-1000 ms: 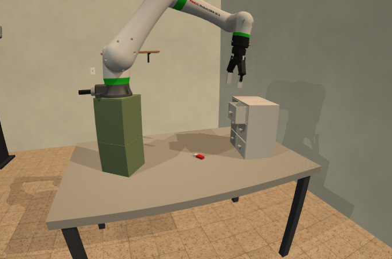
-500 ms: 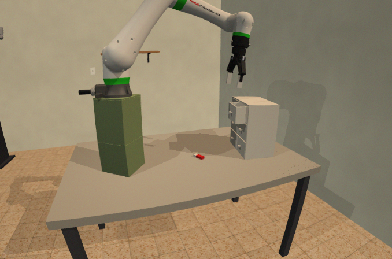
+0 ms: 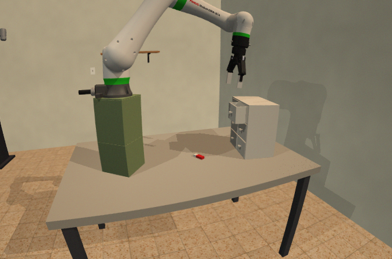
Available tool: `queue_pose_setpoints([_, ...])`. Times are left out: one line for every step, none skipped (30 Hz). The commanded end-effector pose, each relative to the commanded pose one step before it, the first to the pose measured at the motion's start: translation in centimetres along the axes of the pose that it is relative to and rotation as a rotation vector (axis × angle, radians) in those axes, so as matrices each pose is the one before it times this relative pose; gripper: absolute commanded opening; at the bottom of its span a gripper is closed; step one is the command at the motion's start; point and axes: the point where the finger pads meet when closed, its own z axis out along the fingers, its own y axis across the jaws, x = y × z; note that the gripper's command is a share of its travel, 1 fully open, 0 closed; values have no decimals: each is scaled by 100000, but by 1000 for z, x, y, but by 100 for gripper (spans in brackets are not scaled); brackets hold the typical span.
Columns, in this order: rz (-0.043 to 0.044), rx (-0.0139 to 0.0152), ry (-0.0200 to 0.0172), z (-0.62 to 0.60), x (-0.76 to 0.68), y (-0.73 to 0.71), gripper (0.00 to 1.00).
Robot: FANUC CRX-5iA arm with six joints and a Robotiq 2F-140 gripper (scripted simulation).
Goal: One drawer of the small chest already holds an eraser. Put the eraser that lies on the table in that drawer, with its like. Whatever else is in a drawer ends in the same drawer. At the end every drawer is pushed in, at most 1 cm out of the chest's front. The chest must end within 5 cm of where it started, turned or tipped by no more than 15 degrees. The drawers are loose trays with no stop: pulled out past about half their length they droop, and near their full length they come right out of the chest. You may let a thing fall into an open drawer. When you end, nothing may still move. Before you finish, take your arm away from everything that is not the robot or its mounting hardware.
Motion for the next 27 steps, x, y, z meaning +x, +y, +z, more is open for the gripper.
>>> queue_pose_setpoints([-12, 5, -48, -25, -14, 0, 100])
queue_pose_setpoints([-18, 1, 0, -1, 1, 0, 100])
queue_pose_setpoints([-29, 2, 1, -1, 1, 0, 100])
queue_pose_setpoints([-43, 3, 1, -1, 2, 0, 100])
queue_pose_setpoints([-60, 4, 1, -2, 2, 0, 100])
queue_pose_setpoints([-79, 5, 1, -2, 3, 0, 100])
queue_pose_setpoints([-100, 6, 2, -3, 4, 0, 100])
queue_pose_setpoints([-123, 7, 2, -4, 4, 1, 100])
queue_pose_setpoints([0, 0, 0, 0, 0, 0, 100])
queue_pose_setpoints([0, 0, 0, 0, 0, 0, 100])
queue_pose_setpoints([-149, 9, 3, -4, 5, 1, 100])
queue_pose_setpoints([-176, 11, 3, -5, 6, 1, 100])
queue_pose_setpoints([-206, 12, 4, -6, 7, 1, 100])
queue_pose_setpoints([-237, 14, 5, -7, 9, 1, 100])
queue_pose_setpoints([-270, 16, 5, -8, 10, 1, 100])
queue_pose_setpoints([-305, 18, 6, -9, 11, 2, 100])
queue_pose_setpoints([-342, 20, 7, -10, 12, 2, 100])
queue_pose_setpoints([-380, 23, 8, -11, 14, 2, 100])
queue_pose_setpoints([-419, 25, 8, -12, 15, 2, 100])
queue_pose_setpoints([-460, 27, 9, -13, 17, 3, 100])
queue_pose_setpoints([-502, 30, 10, -14, 18, 3, 100])
queue_pose_setpoints([-546, 32, 11, -16, 20, 3, 100])
queue_pose_setpoints([-590, 35, 12, -17, 21, 4, 100])
queue_pose_setpoints([-637, 38, 11, -18, 23, 4, 100])
queue_pose_setpoints([-684, 41, 12, -20, 25, 5, 100])
queue_pose_setpoints([0, 0, 0, 0, 0, 0, 100])
queue_pose_setpoints([0, 0, 0, 0, 0, 0, 100])
